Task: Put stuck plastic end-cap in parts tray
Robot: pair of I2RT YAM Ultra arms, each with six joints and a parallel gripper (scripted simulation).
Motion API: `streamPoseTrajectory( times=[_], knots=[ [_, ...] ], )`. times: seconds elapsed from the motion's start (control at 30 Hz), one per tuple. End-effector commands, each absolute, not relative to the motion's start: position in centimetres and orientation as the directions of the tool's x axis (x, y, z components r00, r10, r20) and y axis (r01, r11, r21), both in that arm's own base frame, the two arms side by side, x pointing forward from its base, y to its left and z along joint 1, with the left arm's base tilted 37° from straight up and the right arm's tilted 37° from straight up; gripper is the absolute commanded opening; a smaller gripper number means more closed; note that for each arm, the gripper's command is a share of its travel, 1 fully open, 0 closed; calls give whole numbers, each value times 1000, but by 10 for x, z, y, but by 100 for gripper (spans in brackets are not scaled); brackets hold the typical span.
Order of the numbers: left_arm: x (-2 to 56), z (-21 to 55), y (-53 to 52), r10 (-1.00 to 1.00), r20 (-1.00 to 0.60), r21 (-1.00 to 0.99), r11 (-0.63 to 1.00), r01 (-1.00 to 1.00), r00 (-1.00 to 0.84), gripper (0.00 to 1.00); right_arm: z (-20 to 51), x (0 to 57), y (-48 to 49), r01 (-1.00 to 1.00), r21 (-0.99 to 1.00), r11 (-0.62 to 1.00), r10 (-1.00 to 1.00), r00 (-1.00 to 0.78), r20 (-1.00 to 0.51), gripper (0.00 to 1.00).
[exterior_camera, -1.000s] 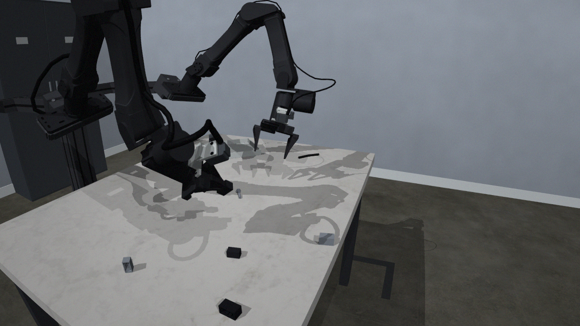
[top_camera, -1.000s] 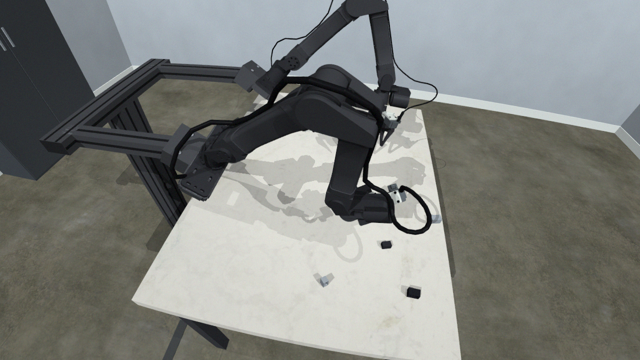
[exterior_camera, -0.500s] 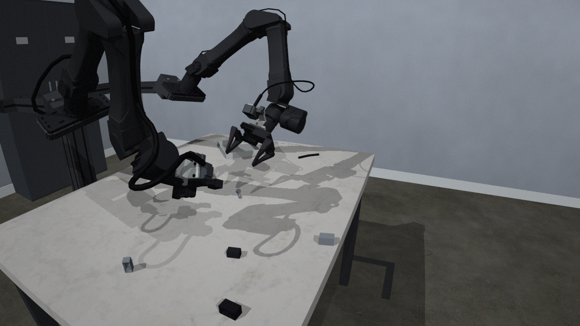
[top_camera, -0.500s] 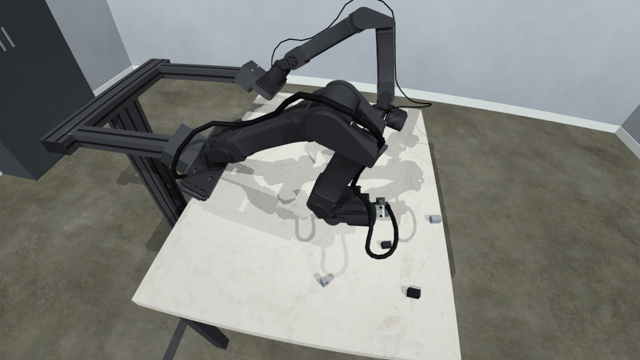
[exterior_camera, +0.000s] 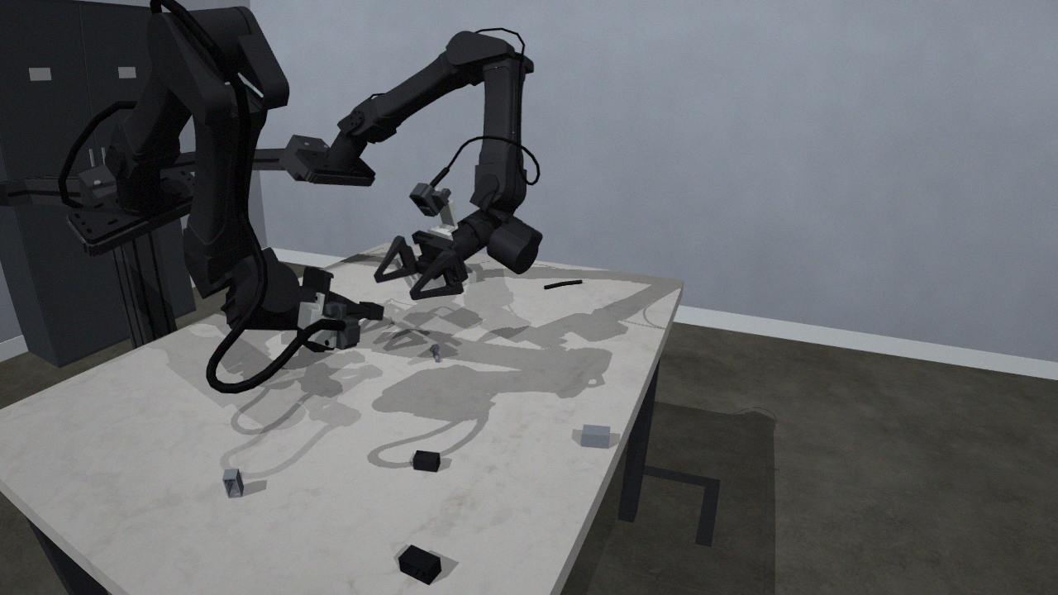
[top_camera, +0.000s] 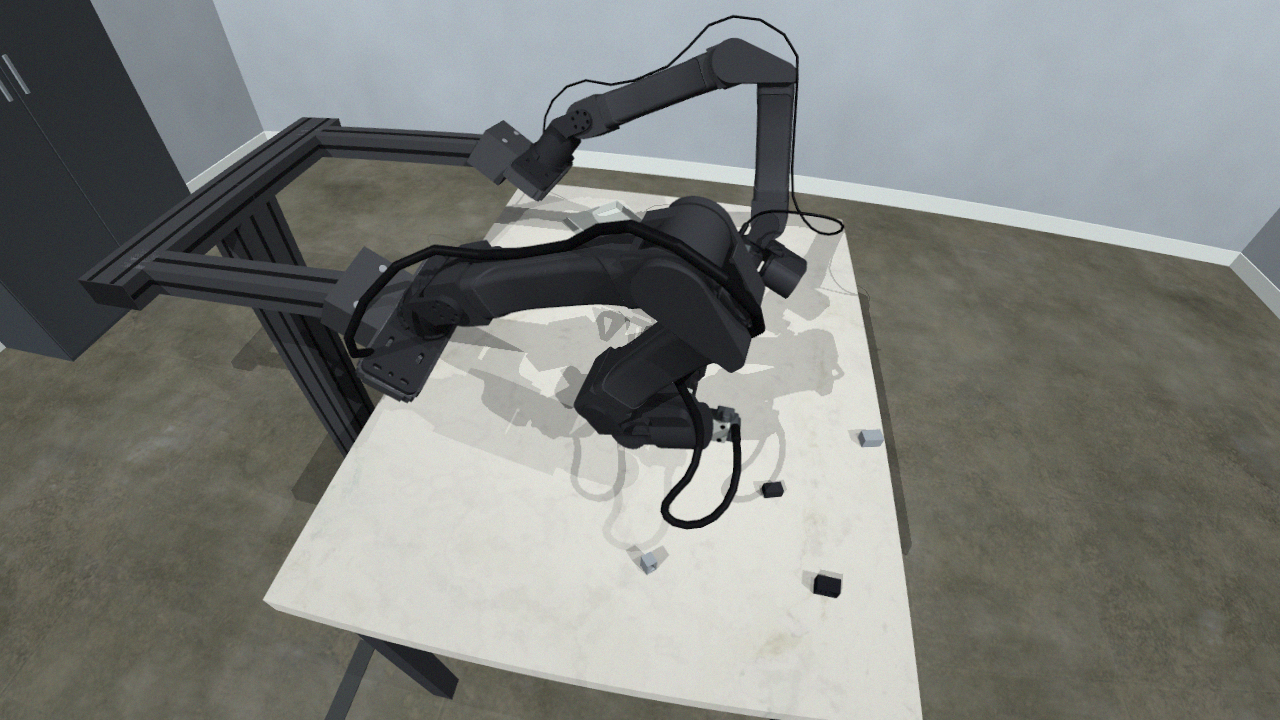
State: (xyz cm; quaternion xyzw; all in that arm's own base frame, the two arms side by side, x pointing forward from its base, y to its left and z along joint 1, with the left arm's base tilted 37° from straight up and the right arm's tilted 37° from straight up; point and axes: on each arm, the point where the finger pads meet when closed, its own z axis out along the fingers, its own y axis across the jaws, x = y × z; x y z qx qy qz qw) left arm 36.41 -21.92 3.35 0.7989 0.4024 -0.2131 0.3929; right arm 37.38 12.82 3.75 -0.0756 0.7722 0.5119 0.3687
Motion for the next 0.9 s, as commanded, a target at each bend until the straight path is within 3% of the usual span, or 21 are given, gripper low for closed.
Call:
streamPoseTrajectory(
  times=[0.0, 0.87],
  knots=[
    [351, 40, -236, 399, -689, 458, -407, 791, 604, 100, 47, 356, 140, -538, 773, 337, 288, -722, -629, 0],
    [344, 65, -244, 395, -673, 487, -398, 777, 625, 100, 39, 346, 143, -507, 802, 315, 287, -755, -590, 0]
  ],
)
